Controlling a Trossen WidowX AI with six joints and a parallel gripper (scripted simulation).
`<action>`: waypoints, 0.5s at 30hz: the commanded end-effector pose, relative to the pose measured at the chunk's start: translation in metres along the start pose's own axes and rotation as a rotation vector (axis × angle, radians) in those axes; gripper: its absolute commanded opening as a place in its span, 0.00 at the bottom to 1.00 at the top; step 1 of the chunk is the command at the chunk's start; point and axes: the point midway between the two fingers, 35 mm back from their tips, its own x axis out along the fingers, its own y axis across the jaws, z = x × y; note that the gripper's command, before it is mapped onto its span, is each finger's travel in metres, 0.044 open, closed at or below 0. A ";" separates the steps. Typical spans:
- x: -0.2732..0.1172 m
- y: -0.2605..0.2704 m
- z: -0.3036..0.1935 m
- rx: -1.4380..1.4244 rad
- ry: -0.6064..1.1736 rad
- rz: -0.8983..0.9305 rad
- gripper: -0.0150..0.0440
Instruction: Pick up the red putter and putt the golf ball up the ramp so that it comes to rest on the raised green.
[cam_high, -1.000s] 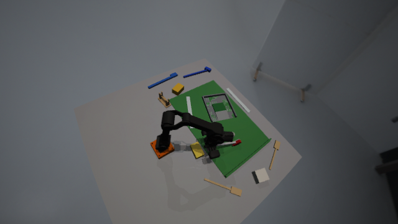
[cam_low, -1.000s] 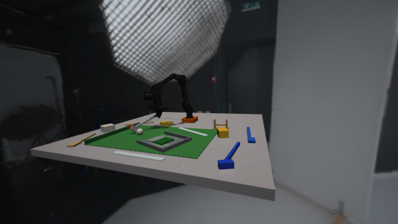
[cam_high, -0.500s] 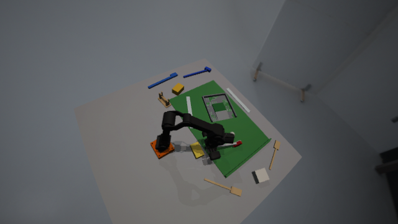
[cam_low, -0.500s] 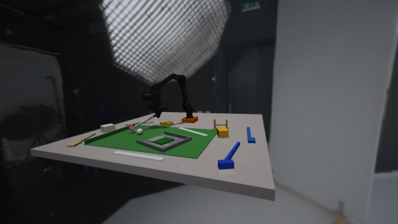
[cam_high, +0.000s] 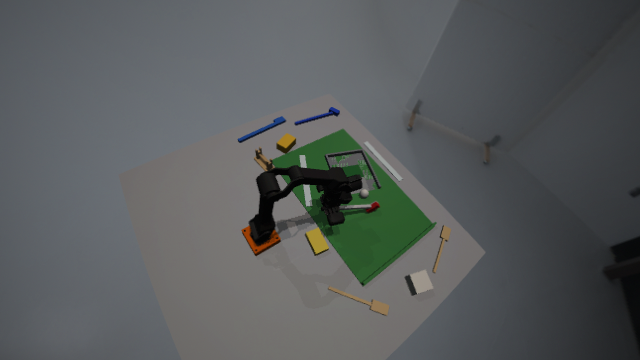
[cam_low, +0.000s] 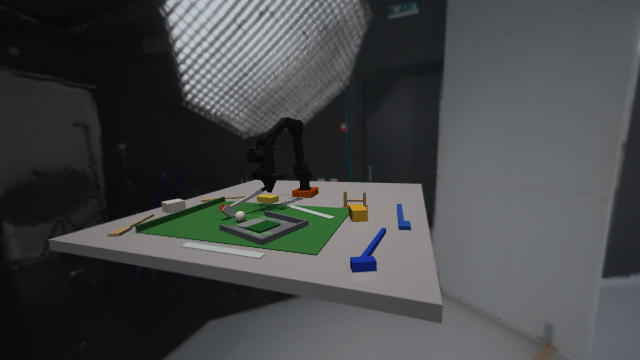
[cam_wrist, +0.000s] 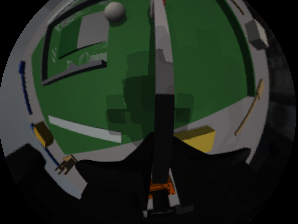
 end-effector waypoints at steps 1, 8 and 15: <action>-0.005 0.007 -0.002 0.009 -0.006 0.004 0.25; -0.034 0.007 -0.001 0.009 -0.006 0.004 0.25; -0.063 0.007 -0.003 0.009 -0.006 0.004 0.25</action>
